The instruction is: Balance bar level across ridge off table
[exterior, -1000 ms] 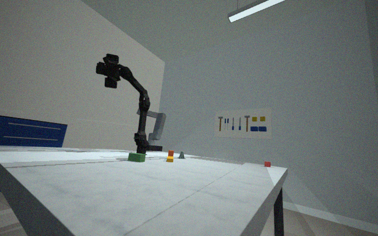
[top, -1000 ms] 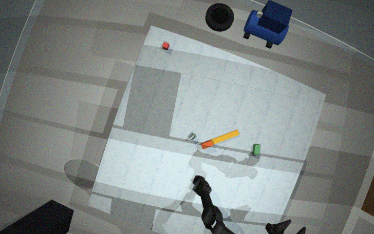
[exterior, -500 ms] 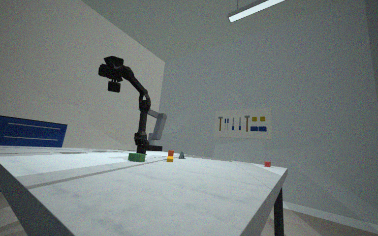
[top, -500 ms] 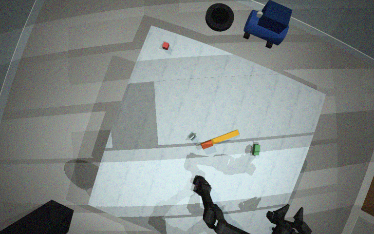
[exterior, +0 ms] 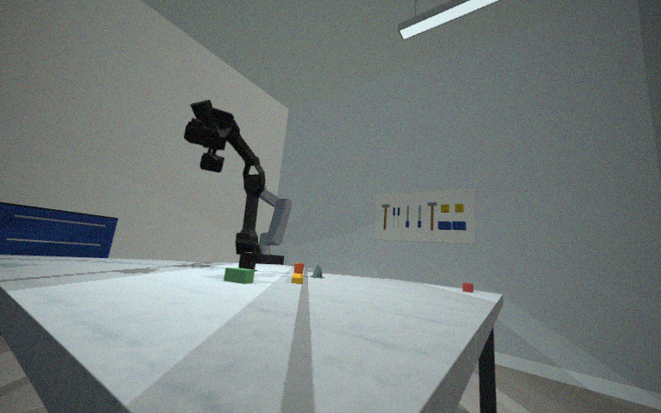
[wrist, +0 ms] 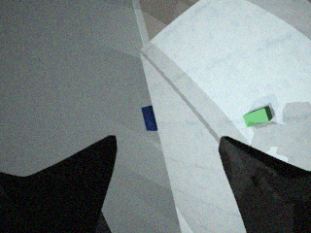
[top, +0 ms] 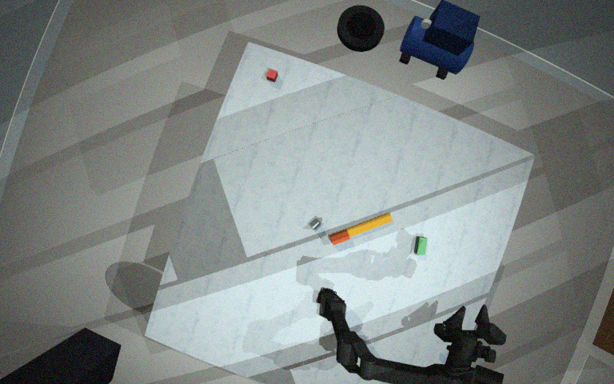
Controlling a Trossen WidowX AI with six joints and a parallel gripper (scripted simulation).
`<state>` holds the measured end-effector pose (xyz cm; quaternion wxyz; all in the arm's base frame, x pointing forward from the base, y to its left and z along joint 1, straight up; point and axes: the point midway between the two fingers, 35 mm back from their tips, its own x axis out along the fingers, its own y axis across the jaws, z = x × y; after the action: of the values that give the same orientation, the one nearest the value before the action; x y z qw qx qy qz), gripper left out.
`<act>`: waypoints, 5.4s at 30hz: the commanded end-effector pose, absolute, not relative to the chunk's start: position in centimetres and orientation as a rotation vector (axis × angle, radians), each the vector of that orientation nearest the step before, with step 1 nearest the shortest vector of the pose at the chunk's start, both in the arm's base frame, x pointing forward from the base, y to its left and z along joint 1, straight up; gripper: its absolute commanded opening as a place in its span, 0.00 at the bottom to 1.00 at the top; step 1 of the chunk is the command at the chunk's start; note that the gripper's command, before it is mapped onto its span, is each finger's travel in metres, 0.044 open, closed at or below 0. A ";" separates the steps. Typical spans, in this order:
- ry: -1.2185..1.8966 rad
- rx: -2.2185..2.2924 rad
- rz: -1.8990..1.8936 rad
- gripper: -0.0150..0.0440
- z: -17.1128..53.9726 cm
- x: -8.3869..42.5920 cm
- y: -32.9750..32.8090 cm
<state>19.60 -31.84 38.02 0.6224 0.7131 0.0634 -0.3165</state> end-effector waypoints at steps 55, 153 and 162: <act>1.111 1.149 -0.719 0.79 20.7 32.4 -11.7; 1.435 0.686 -0.666 0.39 4.9 30.6 -2.7; 1.435 0.685 -0.666 0.25 7.0 30.9 -2.8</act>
<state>30.47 -2.71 5.81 0.6447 0.3002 0.6380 -0.2951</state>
